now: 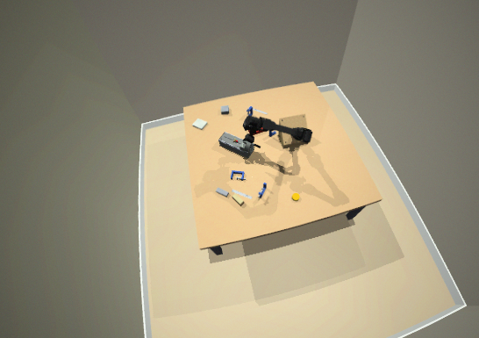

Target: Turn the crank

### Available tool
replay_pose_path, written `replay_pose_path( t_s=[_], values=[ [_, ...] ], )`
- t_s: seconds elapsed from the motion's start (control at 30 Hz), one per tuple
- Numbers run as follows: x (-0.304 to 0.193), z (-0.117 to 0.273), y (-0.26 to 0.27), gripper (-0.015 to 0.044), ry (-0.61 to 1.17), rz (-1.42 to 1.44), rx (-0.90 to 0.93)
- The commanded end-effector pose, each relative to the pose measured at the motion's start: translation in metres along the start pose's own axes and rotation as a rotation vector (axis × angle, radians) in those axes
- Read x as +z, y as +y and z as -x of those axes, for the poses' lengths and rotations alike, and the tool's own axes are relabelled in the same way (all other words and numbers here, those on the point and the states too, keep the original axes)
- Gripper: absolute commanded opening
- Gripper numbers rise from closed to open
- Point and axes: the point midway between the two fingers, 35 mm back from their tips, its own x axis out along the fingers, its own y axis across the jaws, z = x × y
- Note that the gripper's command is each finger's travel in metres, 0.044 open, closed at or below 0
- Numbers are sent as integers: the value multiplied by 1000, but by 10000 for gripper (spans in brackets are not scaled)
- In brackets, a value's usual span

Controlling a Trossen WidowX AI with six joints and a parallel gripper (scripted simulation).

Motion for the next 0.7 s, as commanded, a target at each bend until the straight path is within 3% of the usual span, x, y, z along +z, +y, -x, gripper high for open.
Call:
replay_pose_path(
  t_s=[0.0,0.4,0.67],
  values=[
    [-17,9,7,440,0,-77,-68],
    [-60,46,25,440,-83,-283,-246],
    [-65,45,26,440,-89,-294,-255]
  ],
)
